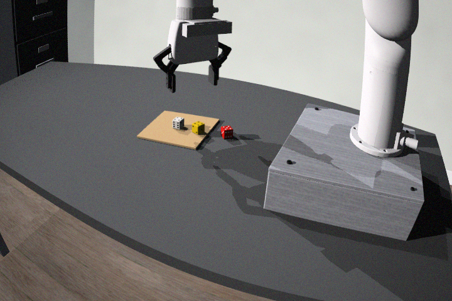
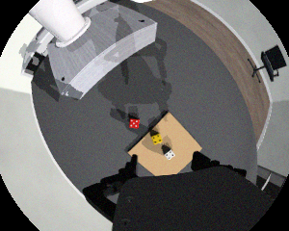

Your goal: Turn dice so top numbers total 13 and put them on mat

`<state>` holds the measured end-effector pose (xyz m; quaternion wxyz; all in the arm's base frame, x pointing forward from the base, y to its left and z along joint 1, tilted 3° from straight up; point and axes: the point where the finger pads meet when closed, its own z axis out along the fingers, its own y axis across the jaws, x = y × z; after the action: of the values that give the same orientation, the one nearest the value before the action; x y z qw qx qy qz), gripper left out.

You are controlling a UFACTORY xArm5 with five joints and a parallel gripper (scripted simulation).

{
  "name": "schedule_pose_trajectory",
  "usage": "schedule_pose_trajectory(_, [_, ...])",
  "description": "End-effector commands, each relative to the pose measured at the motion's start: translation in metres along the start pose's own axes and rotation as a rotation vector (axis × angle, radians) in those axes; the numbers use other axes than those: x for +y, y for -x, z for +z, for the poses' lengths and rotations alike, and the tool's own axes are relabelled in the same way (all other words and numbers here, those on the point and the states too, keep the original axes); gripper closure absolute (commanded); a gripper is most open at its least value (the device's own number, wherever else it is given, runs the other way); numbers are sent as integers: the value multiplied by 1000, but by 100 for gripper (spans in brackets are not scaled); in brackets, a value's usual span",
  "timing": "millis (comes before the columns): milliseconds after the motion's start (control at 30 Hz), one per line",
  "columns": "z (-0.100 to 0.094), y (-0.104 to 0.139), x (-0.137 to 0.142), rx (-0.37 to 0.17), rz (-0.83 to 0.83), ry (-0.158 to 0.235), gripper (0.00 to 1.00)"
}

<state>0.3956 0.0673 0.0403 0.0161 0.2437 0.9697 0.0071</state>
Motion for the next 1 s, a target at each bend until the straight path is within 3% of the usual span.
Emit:
schedule_pose_trajectory(0, [0, -4, -5, -4, 173, 4, 0])
schedule_pose_trajectory(267, [2, -12, -15, -4, 439, 4, 0])
schedule_pose_trajectory(367, [3, -13, -15, -4, 455, 4, 0])
schedule_pose_trajectory(433, [4, -17, -20, -4, 589, 4, 0])
schedule_pose_trajectory(867, [7, -30, -34, -3, 1003, 4, 0])
schedule_pose_trajectory(967, [8, -31, -35, -3, 1036, 5, 0])
